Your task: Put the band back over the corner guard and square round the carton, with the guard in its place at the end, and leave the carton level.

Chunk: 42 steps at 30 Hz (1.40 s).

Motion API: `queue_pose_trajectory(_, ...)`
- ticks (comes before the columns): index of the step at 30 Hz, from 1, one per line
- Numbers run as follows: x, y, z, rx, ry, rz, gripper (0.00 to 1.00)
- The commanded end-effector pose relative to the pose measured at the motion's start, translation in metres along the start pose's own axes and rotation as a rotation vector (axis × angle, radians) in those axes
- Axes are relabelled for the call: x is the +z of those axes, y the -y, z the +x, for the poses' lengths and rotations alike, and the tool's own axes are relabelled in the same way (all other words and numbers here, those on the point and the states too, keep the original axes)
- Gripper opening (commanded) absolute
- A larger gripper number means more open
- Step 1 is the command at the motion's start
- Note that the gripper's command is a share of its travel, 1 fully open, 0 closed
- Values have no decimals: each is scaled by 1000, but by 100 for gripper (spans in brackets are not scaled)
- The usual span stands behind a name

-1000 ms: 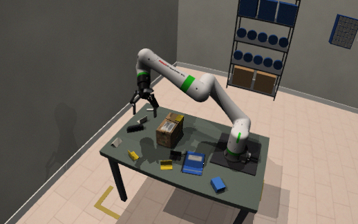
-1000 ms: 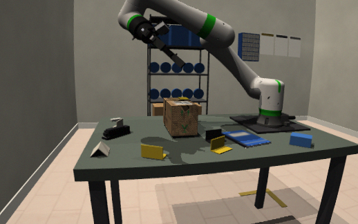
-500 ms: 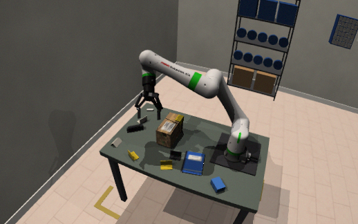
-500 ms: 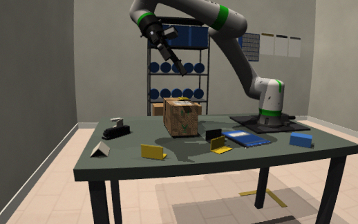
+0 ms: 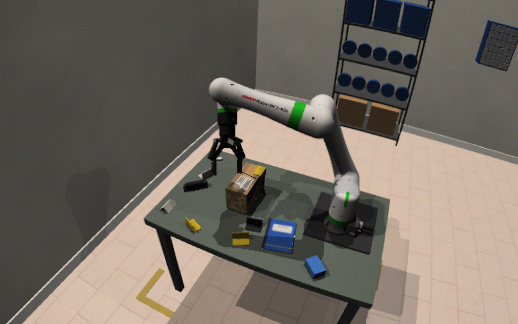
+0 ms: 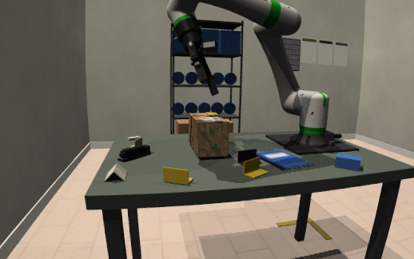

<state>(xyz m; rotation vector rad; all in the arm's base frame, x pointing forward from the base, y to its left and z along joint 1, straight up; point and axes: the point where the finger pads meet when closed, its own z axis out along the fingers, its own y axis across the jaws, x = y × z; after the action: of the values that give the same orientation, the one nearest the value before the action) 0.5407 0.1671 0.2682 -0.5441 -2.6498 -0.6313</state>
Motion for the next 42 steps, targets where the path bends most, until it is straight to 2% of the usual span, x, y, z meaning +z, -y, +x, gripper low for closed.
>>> queue_pose_trajectory(1,1,31,0,-58,100,55,100)
queue_pose_trajectory(12,-7,103,-2,-211,240,231,100)
queue_pose_trajectory(14,-7,103,-2,-211,240,231,100)
queue_pose_trajectory(15,-11,122,-2,-257,272,282,100)
queue_pose_trajectory(24,-27,176,-4,-413,354,449,100)
queue_pose_trajectory(26,-28,180,-4,-424,359,461,100)
queue_pose_trajectory(42,-28,180,-4,-423,360,461,100)
